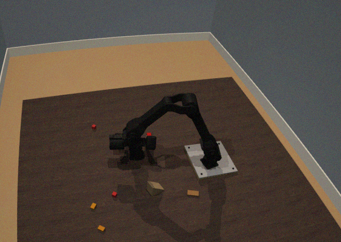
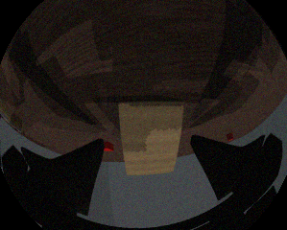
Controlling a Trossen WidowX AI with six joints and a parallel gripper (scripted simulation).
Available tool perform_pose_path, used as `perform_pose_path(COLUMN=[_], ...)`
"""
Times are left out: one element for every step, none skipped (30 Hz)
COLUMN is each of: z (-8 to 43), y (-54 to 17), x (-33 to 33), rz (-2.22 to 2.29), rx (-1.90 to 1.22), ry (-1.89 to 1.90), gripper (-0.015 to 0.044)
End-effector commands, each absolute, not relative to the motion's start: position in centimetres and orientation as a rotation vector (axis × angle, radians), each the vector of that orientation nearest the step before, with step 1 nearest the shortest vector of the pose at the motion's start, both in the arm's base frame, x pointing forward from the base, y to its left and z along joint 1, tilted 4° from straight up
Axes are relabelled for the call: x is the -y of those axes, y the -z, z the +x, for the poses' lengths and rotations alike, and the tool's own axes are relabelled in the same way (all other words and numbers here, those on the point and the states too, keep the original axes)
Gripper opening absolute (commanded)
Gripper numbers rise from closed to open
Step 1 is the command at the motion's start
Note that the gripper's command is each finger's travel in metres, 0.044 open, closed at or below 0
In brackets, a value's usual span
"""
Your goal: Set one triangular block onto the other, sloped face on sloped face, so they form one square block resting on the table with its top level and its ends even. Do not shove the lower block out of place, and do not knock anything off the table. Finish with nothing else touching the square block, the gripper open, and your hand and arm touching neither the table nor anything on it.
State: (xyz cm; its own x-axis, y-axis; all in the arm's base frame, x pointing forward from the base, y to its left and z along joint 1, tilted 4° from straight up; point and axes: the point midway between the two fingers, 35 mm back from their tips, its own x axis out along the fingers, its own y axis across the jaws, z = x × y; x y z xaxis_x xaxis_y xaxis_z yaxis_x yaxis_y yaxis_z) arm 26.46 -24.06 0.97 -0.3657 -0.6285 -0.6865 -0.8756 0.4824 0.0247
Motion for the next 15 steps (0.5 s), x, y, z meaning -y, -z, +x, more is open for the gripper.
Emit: perform_pose_path(z=[26.33,26.46,26.46,26.46,26.46,26.46,26.46,26.46,26.46,26.46,26.46,26.46,26.46,26.46,26.46], y=[-0.86,-0.97,-0.97,-0.97,-0.97,-0.97,-0.97,-0.97,-0.97,-0.97,-0.97,-0.97,-0.97,-0.97,-0.97], x=[24.06,24.06,24.06,24.06,24.06,24.06,24.06,24.06,24.06,24.06,24.06,24.06,24.06,24.06,24.06], rz=[-1.238,-1.237,-1.237,-1.237,-1.237,-1.237,-1.237,-1.237,-1.237,-1.237,-1.237,-1.237,-1.237,-1.237,-1.237], rx=[-2.121,-2.117,-2.117,-2.117,-2.117,-2.117,-2.117,-2.117,-2.117,-2.117,-2.117,-2.117,-2.117,-2.117,-2.117], ry=[-0.528,-0.522,-0.522,-0.522,-0.522,-0.522,-0.522,-0.522,-0.522,-0.522,-0.522,-0.522,-0.522,-0.522,-0.522], gripper=[0.044,0.0414,0.0387,0.0361,0.0335,0.0309,0.0282,0.0256,0.023,0.0204,0.0177,0.0171,0.0164,0.0157,0.0151])
